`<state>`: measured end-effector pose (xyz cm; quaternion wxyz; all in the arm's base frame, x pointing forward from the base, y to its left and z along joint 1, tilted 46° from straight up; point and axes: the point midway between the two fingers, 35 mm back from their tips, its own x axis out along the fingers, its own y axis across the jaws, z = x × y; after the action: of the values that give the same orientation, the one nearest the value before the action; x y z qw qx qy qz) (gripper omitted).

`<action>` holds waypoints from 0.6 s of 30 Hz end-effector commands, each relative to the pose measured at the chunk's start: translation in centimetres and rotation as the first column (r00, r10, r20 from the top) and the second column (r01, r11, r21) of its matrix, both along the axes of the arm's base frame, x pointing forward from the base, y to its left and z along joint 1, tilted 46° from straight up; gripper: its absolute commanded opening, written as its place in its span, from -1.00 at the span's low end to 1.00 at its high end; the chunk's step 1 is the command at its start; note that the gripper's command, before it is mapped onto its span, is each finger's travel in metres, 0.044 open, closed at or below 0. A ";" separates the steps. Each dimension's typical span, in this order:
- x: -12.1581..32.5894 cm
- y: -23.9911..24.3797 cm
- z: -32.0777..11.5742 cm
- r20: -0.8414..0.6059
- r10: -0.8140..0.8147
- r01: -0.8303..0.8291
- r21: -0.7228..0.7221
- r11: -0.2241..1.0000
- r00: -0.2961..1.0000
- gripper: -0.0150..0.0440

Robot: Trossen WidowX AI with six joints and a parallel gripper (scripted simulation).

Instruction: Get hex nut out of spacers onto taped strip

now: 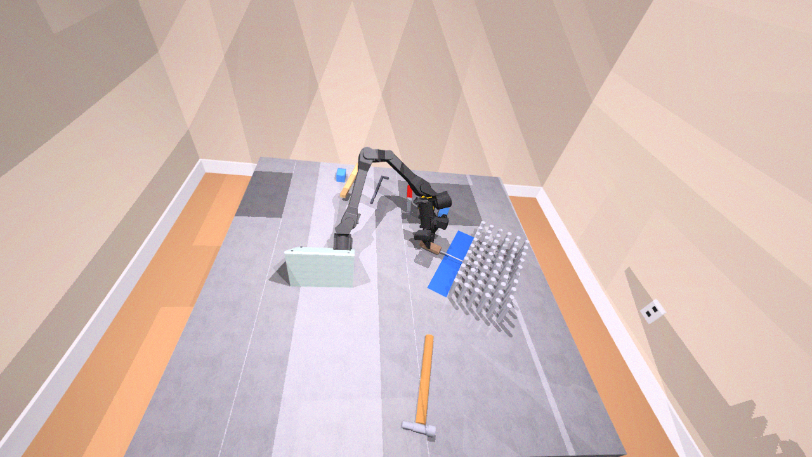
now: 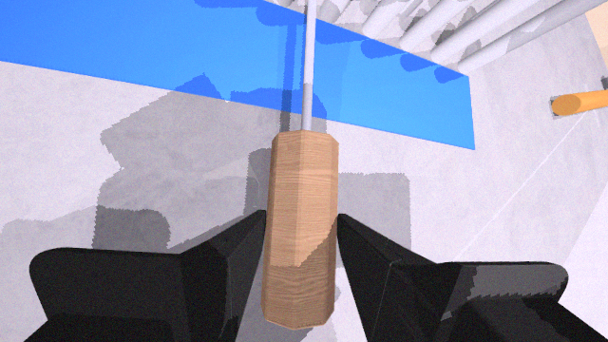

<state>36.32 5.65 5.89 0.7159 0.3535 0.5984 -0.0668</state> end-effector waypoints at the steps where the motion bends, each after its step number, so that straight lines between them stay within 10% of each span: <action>1: -0.4 0.0 0.1 -0.002 -0.006 0.006 -0.005 1.000 1.000 -0.49; 18: -1.4 0.5 0.4 -0.002 -0.006 0.006 -0.003 1.000 1.000 -0.49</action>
<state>35.37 6.12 6.28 0.7162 0.3544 0.5977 -0.0660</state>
